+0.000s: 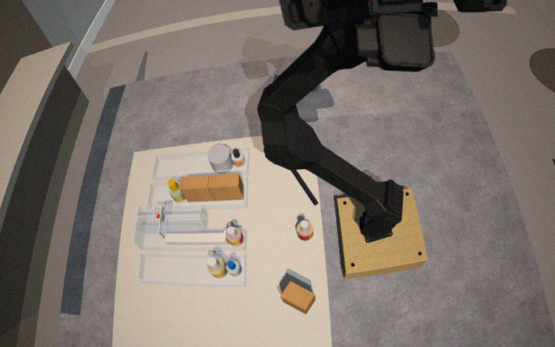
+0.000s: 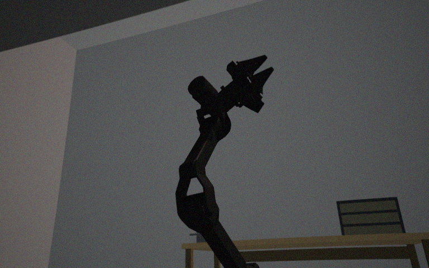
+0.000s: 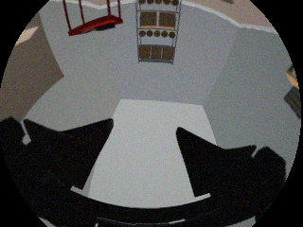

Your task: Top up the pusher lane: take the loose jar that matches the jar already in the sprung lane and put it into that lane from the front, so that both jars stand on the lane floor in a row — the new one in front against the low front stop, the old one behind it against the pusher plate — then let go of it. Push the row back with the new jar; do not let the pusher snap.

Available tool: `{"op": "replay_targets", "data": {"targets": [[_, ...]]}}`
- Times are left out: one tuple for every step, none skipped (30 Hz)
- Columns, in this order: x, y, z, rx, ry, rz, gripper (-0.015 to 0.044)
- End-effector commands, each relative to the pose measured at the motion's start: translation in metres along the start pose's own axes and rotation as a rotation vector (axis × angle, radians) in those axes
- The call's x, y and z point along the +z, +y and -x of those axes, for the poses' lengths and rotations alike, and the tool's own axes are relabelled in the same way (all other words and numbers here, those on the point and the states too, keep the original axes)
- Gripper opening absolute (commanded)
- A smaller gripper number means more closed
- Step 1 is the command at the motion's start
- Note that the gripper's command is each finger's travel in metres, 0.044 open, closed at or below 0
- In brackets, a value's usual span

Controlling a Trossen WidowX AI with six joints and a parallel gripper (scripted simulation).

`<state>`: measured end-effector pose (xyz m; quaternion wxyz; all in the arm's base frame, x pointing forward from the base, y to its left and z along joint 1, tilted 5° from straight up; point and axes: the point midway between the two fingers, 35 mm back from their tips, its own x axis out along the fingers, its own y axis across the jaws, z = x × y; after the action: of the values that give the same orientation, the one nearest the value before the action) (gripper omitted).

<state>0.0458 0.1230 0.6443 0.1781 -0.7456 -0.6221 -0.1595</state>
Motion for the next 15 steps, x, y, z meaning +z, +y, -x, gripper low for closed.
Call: {"op": "replay_targets", "data": {"targets": [[0.000,-0.001,0.000,0.003,0.001,0.016,0.0426],[0.001,-0.003,0.000,0.011,0.005,0.065,0.0440],[0.004,-0.008,0.000,0.024,0.008,0.145,0.0440],[0.007,-0.013,0.000,0.039,0.010,0.243,0.0440],[0.011,-0.017,-0.001,0.054,0.009,0.340,0.0440],[0.016,-0.022,-0.002,0.068,0.004,0.437,0.0440],[0.021,-0.026,-0.004,0.081,-0.004,0.533,0.0440],[0.027,-0.029,-0.006,0.093,-0.015,0.629,0.0440],[0.034,-0.032,-0.008,0.104,-0.030,0.723,0.0440],[0.042,-0.034,-0.011,0.113,-0.047,0.817,0.0440],[0.050,-0.035,-0.014,0.121,-0.068,0.909,0.0440],[0.059,-0.036,-0.017,0.128,-0.092,1.000,0.0440],[0.068,-0.036,-0.020,0.133,-0.119,1.090,0.0440],[0.077,-0.035,-0.024,0.136,-0.149,1.178,0.0440],[0.087,-0.033,-0.027,0.136,-0.182,1.265,0.0440]]}}
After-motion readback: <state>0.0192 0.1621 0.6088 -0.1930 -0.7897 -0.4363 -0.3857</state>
